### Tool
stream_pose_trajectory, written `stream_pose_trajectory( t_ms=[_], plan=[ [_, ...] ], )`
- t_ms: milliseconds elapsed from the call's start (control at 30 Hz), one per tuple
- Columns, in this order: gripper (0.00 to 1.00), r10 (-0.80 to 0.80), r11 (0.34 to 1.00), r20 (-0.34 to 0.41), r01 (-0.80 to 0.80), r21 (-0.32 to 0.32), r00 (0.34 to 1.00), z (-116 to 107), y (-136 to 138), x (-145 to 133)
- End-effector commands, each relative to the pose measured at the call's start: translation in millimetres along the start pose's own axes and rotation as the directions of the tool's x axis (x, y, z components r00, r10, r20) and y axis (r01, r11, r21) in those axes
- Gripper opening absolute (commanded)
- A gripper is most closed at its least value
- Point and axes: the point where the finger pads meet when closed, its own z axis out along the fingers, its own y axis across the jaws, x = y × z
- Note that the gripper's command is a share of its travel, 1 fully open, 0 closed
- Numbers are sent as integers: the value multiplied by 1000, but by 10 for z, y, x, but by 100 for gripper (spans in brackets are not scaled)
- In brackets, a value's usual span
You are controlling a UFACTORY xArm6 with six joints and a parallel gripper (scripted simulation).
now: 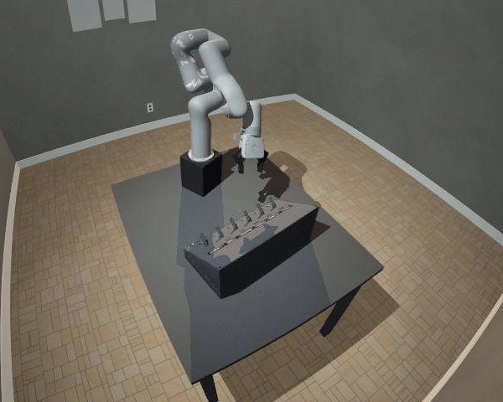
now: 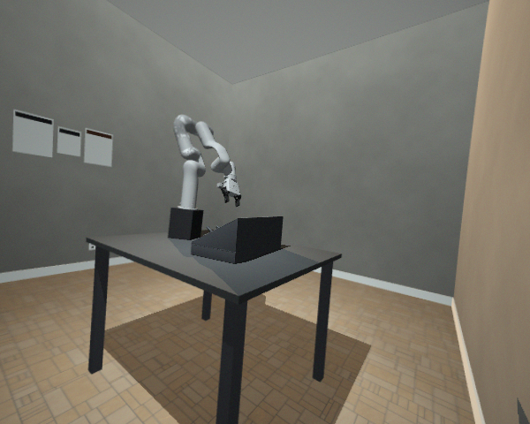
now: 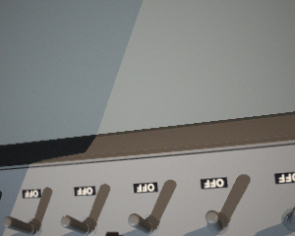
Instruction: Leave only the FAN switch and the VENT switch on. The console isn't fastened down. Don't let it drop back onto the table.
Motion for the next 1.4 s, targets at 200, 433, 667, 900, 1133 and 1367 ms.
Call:
stream_pose_trajectory(
  t_ms=[200,433,667,900,1133,1367],
  plan=[
    [100,-53,985,60,62,-161,997,8,324,-116],
    [100,-61,978,86,77,-195,994,-4,415,-167],
    [100,-69,971,100,91,-223,993,-10,484,-191],
    [100,-84,959,111,110,-262,990,-12,561,-196],
    [100,-91,953,112,119,-278,990,-10,587,-189],
    [100,-91,953,112,119,-278,990,-10,587,-189]
  ],
)
